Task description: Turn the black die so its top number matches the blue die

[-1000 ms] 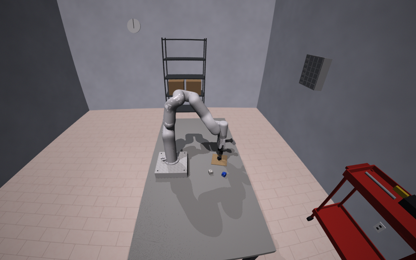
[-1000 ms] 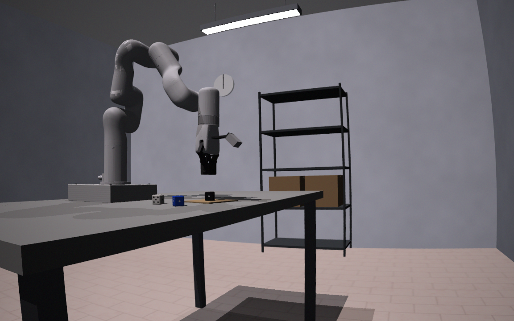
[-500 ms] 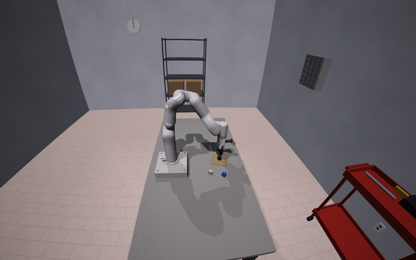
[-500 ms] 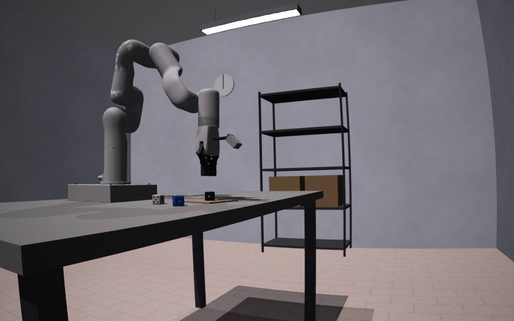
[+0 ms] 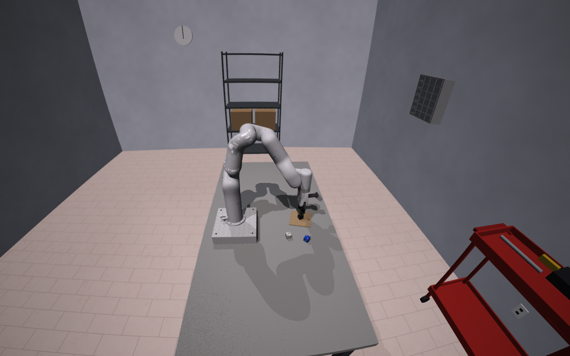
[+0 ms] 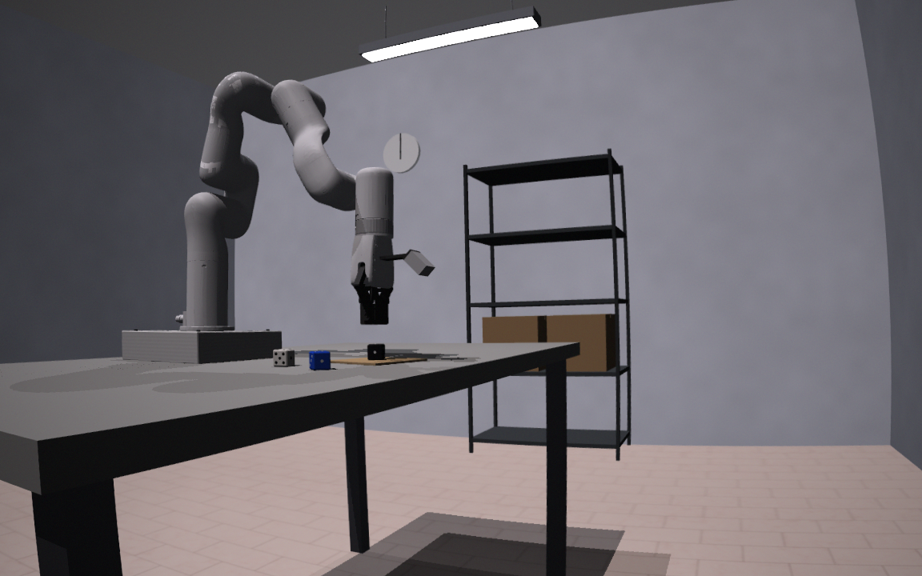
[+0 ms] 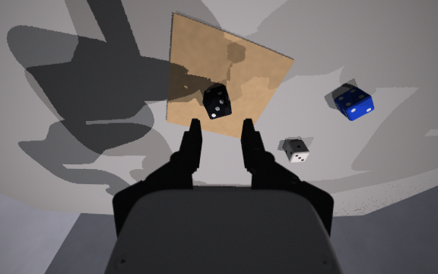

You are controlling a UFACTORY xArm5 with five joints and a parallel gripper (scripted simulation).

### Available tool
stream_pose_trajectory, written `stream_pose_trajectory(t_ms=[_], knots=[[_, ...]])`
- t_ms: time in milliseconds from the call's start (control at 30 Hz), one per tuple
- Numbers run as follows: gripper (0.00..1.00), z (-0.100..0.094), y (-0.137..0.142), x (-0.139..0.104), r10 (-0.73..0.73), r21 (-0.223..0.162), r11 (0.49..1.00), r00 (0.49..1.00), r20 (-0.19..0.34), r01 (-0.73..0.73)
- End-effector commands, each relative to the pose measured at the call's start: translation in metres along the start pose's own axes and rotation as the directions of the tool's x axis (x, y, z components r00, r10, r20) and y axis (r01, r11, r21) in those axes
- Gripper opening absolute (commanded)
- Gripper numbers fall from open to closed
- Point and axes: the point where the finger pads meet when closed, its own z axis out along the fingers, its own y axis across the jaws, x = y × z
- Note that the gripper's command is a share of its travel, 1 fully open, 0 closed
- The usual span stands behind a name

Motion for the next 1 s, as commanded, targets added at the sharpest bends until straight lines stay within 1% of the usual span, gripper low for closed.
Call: stream_pose_trajectory(t_ms=[0, 300, 667, 967], knots=[[0.47, 0.007, 0.0, 0.001, 0.0, 0.0, 1.0, 1.0, -0.003, 0.0], [0.47, 0.021, 0.0, 0.002, 0.0, 0.0, 1.0, 1.0, -0.003, 0.0], [0.47, 0.029, 0.0, 0.002, 0.0, 0.0, 1.0, 1.0, -0.003, 0.0], [0.47, 0.031, 0.0, 0.002, 0.0, 0.0, 1.0, 1.0, -0.003, 0.0]])
